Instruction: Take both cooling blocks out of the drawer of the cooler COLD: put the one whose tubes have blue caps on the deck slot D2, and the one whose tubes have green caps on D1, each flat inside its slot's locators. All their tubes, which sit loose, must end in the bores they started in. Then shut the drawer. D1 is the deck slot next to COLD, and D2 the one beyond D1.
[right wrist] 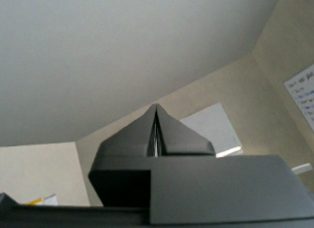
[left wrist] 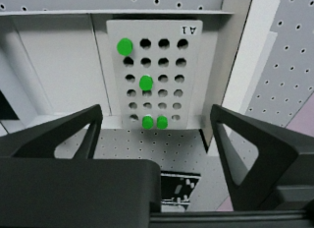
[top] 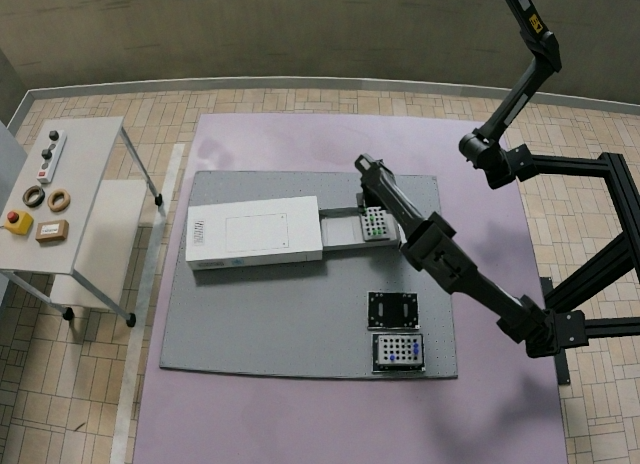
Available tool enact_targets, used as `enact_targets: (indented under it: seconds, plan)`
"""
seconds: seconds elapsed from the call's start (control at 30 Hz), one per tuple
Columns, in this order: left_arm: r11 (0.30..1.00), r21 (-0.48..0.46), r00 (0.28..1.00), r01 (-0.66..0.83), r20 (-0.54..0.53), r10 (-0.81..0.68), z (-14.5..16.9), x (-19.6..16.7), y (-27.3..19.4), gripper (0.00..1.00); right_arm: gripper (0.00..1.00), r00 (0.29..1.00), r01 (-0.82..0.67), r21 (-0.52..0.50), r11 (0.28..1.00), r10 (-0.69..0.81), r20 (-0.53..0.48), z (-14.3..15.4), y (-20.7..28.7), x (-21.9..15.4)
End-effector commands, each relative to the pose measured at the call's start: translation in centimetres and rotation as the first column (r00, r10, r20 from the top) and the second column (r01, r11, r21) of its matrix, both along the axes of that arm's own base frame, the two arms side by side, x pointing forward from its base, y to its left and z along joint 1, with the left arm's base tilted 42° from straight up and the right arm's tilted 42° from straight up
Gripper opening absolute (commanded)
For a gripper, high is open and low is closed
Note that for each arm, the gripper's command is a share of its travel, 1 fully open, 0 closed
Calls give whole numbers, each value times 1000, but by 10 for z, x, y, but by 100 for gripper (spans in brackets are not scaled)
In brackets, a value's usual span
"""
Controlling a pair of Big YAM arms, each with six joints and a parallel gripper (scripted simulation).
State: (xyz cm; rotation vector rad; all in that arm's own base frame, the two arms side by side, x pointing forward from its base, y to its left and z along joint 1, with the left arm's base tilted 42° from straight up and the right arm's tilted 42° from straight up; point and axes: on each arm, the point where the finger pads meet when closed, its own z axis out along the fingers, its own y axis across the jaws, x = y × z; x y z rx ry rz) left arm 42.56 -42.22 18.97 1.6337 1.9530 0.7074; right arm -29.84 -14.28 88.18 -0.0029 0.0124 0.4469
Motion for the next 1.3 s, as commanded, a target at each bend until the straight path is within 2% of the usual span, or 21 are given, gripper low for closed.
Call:
enact_targets:
  seconds: [0.0, 0.23, 0.3, 0.4, 0.5, 0.73, 0.97, 1.1, 1.27]
  plan:
    - [1000, -19, 1000, -3, 16, 3, 11, 18, -4, 100, 0, 1000, 1, 7, 1000, -1, 16, 1, -6, -10]
    - [1000, -13, 1000, -3, 11, 3, 1, 15, 6, 100, 0, 1000, 1, 7, 1000, -1, 16, 1, -6, -10]
    - [999, 6, 999, 36, 0, -36, -4, 12, 1, 100, 0, 1000, 1, 7, 1000, -1, 16, 1, -6, -10]
    - [999, -24, 999, 28, 24, -27, -6, 11, -10, 100, 0, 1000, 1, 7, 1000, -1, 16, 1, -6, -10]
    - [999, -35, 999, 22, 28, -21, -2, 15, -19, 100, 0, 1000, 1, 7, 1000, -1, 16, 1, -6, -10]
    - [1000, -26, 1000, -2, 23, 3, -10, 36, -4, 100, 0, 1000, 1, 7, 1000, -1, 16, 1, -6, -10]
    - [998, -56, 999, -2, 46, 4, 5, 39, -1, 100, 0, 1000, 1, 7, 1000, -1, 16, 1, -6, -10]
    - [1000, -10, 1000, 24, 12, -24, -11, 36, -4, 100, 0, 1000, 1, 7, 1000, -1, 16, 1, -6, -10]
    - [1000, -4, 1000, 22, 9, -22, -31, 29, -8, 100, 0, 1000, 1, 7, 1000, -1, 16, 1, -6, -10]
